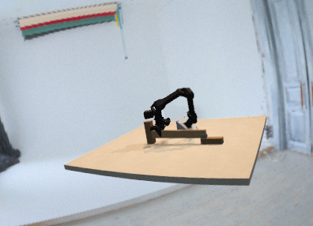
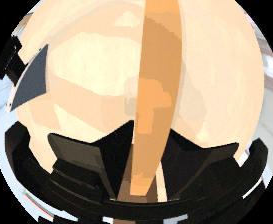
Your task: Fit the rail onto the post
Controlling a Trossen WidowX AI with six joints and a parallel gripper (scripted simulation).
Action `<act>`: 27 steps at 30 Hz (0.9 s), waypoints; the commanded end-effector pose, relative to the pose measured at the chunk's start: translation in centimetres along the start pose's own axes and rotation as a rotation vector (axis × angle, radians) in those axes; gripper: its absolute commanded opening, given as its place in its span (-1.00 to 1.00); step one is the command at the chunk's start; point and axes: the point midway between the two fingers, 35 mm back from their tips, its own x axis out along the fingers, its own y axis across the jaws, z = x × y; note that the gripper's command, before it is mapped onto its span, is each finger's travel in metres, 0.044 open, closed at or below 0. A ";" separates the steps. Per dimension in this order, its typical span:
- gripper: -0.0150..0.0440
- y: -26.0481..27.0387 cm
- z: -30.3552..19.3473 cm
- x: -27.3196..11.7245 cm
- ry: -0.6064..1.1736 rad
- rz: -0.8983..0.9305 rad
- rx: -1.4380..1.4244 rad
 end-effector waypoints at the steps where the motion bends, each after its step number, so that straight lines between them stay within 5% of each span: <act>1: 0.22 0.0 0.0 0.0 0.000 0.001 0.001; 10: 1.00 0.0 0.0 0.0 0.000 0.001 0.001; 27: 1.00 0.0 3.0 -3.0 0.001 -0.003 0.002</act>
